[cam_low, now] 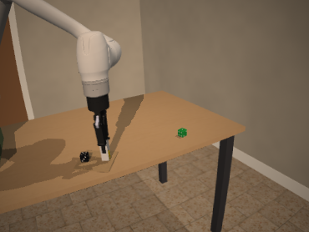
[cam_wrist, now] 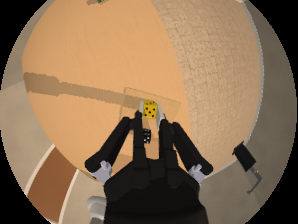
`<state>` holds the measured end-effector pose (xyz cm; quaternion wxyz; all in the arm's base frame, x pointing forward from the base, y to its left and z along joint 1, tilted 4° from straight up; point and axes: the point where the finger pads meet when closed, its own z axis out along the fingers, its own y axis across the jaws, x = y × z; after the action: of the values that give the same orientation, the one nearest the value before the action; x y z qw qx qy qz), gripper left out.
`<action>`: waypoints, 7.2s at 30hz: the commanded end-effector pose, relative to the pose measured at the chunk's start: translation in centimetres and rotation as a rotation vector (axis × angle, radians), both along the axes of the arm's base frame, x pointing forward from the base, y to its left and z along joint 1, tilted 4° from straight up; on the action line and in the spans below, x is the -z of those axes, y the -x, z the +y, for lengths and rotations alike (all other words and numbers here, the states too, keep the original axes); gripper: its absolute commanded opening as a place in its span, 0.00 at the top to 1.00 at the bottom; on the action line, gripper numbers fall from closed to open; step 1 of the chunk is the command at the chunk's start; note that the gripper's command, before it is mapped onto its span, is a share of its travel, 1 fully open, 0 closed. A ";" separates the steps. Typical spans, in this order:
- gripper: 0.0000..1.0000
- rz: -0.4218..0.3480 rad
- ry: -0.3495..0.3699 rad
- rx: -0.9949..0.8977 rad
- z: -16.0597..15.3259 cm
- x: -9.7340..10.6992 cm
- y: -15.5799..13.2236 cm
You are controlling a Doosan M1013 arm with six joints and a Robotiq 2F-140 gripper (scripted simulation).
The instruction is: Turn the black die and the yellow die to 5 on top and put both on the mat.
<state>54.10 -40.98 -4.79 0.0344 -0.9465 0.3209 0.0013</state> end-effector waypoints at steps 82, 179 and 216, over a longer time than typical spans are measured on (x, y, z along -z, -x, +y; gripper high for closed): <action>0.76 -0.003 -0.003 -0.005 -0.1 0.2 -0.7; 0.76 -0.003 -0.003 -0.005 0.0 0.3 -0.7; 0.65 -0.003 -0.003 -0.005 0.0 0.3 -0.7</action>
<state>54.53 -41.36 -4.99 0.0341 -0.9467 0.3203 0.0005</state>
